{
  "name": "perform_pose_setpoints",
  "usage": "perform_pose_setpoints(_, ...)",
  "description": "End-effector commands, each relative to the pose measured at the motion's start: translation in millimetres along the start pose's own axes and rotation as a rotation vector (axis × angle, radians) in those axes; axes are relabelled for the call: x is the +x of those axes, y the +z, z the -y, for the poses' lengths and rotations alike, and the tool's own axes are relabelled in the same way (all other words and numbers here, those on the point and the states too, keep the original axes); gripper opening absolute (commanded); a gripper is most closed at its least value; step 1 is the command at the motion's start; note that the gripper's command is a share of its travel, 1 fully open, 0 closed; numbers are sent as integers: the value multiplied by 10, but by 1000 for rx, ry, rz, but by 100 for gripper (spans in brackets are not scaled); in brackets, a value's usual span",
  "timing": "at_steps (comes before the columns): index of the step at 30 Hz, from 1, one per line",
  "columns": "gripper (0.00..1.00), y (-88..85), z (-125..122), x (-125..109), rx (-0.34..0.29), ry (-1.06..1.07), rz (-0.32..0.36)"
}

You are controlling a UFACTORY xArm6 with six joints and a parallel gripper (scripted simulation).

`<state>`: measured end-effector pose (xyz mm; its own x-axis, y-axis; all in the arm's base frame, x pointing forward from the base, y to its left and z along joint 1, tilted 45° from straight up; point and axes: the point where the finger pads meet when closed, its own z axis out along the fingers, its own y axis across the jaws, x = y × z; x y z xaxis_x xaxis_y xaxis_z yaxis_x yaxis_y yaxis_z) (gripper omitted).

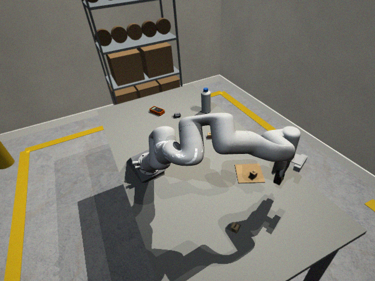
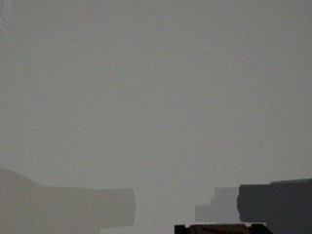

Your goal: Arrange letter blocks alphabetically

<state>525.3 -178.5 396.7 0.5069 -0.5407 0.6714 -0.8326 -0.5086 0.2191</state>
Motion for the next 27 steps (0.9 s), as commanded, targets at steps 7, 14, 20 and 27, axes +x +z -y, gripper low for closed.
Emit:
perform_pose_setpoints(7,28,-5,325,-442,4,235,8)
perform_pose_setpoints(14,28,-9,560,-848,2,434,12)
perform_pose_setpoints(20,28,-18,699,-1137,1,574,12)
perform_pose_setpoints(27,28,-36,863,-1558,0,774,7)
